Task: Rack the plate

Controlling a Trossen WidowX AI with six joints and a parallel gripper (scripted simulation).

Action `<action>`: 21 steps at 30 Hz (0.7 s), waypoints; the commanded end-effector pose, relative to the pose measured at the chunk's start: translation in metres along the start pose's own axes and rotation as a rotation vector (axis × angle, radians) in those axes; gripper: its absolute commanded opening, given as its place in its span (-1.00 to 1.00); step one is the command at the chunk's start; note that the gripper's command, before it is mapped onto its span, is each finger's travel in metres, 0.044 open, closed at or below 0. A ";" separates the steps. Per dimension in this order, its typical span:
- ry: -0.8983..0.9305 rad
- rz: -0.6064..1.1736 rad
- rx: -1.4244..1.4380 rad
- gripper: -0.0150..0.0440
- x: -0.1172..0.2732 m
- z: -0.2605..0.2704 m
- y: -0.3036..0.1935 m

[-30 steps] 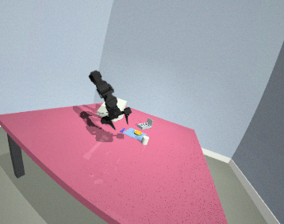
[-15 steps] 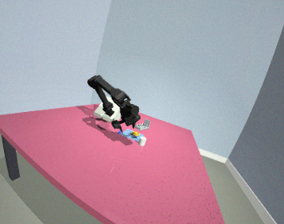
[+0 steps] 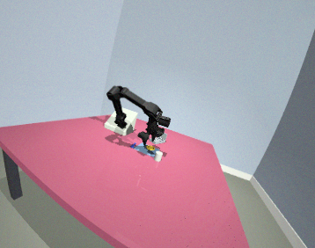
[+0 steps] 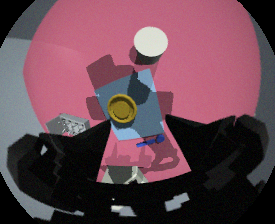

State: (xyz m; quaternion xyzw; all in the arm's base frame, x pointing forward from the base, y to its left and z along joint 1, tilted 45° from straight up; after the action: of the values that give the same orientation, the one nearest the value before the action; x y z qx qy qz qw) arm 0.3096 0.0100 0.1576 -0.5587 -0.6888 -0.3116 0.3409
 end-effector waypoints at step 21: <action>-0.166 0.026 0.216 0.86 -0.015 0.050 0.011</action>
State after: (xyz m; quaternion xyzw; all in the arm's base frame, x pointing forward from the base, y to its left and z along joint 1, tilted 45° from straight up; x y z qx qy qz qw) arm 0.3162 0.0482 0.1222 -0.5504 -0.7364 -0.1905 0.3444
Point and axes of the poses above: the point midway between the two fingers, 35 mm back from their tips, its own x axis back along the fingers, its own z axis across the jaws, y = z × x, the point moved 5 cm from there along x, back along the fingers, and after that the axes turned 13 degrees about x, right-handed, at the moved point
